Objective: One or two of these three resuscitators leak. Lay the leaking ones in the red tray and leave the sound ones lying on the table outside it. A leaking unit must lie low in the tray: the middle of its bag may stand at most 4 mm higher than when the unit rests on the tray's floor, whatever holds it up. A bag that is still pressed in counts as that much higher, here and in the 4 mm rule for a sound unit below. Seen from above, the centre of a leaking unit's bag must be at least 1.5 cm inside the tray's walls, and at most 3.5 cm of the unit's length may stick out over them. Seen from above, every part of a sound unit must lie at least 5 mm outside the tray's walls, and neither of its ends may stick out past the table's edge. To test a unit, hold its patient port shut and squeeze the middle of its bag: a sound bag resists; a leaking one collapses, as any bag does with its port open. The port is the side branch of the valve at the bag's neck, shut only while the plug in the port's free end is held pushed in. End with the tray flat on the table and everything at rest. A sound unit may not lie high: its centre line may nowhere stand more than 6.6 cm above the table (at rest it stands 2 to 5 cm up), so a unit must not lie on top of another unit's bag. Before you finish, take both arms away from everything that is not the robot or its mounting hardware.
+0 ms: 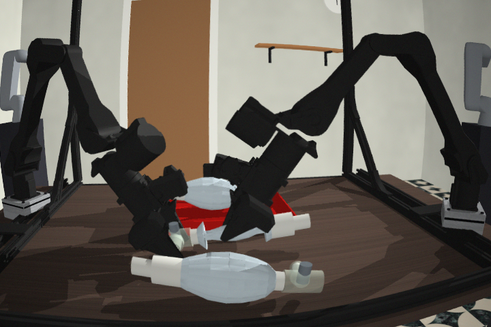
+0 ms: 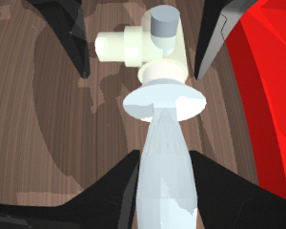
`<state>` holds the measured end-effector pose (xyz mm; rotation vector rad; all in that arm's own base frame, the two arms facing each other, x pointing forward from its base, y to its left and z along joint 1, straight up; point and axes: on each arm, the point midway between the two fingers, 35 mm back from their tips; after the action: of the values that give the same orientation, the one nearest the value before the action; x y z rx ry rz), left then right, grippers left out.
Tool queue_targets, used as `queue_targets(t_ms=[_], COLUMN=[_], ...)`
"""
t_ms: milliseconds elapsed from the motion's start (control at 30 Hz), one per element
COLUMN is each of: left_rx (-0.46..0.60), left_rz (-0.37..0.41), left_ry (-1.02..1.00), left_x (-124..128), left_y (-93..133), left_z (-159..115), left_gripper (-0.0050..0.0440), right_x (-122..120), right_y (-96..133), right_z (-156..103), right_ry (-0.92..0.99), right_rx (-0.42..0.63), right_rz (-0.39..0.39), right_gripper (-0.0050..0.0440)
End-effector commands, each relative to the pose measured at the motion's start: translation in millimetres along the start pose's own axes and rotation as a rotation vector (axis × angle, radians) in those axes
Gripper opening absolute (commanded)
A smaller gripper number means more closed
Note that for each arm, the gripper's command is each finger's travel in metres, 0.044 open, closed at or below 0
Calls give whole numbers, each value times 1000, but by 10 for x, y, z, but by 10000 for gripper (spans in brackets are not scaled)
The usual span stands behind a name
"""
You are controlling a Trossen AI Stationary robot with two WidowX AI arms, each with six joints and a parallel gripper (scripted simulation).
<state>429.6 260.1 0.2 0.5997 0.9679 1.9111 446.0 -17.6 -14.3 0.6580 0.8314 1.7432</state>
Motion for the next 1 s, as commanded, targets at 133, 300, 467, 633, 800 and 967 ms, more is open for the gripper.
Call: queue_targets(t_ms=[133, 300, 467, 633, 800, 967], left_rx=[-1, 0, 0, 0, 2, 2], left_rz=[0, 0, 0, 0, 0, 0], left_ry=[0, 0, 0, 0, 0, 0], left_x=[0, 0, 0, 0, 0, 0], left_y=[0, 0, 0, 0, 0, 0], left_z=[3, 0, 0, 0, -3, -3], left_gripper=[0, 0, 0, 0, 0, 0], right_x=[0, 33, 33, 33, 16, 27], right_y=[0, 714, 714, 714, 1055, 1682], right_z=[0, 547, 547, 547, 719, 952], right_ry=[0, 0, 0, 0, -17, -53], right_rx=[0, 0, 0, 0, -112, -315], right_rz=[0, 0, 0, 0, -78, -195], right_gripper=[440, 440, 440, 440, 440, 440])
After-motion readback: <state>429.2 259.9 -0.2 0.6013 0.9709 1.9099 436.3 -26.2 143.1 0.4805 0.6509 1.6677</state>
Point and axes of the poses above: on each arm, the point midway between the two fingers, 35 mm back from their tips, its own y axis back along the fingers, its own x axis across the jaws, z = x × y, and after that the axes turned 3 degrees about -y, right-handed
